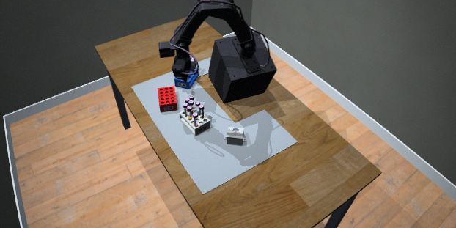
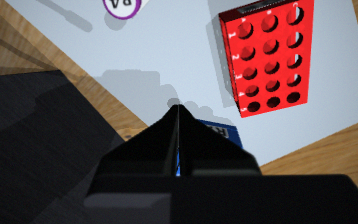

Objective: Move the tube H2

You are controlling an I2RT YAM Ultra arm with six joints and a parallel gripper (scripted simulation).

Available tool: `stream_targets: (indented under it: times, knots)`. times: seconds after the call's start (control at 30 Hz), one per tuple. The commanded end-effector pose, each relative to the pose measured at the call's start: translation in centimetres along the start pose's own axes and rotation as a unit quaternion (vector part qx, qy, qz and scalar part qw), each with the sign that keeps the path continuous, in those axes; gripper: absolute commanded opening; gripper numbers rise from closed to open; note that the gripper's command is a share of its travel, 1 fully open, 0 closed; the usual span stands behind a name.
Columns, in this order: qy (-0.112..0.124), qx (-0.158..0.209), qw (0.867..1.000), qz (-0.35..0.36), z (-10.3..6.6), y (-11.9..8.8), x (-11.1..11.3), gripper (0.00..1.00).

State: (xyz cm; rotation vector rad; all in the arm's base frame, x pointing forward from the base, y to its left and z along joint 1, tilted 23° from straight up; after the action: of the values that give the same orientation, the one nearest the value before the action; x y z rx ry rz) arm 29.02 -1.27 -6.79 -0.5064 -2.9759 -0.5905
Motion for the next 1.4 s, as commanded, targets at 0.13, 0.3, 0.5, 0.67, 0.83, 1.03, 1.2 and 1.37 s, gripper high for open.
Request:
stream_targets:
  times: [0.13,0.3,0.5,0.67,0.83,1.03,1.2,1.37]
  knots:
    - [-0.018,-0.012,1.000,0.023,-0.9,1.2,-0.2,0.00]
    - [-0.013,-0.011,1.000,0.014,-0.6,2.4,0.4,0.00]
    - [-0.012,-0.011,1.000,0.014,-0.6,4.6,1.2,0.00]
    - [-0.012,-0.012,1.000,0.014,-0.6,6.5,1.9,0.00]
    - [-0.016,-0.011,1.000,0.024,-0.9,6.1,1.6,0.00]
    - [-0.010,-0.009,1.000,0.015,-0.6,7.5,2.7,0.00]
    - [-0.013,-0.008,1.000,0.014,-0.6,9.2,3.5,0.00]
    - [-0.014,-0.006,1.000,0.014,-0.6,10.2,4.1,0.00]
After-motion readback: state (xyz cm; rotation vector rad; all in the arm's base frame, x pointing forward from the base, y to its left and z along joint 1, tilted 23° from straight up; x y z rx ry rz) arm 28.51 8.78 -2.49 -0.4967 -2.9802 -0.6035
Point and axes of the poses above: the point where the finger pads meet when closed, its own z axis out along the fingers, its own x axis across the jaws, y = z × x, the point moved 3 cm from there along -z, back along the fingers, and after that the axes turned 10 degrees about -z, right-handed, at the moved point
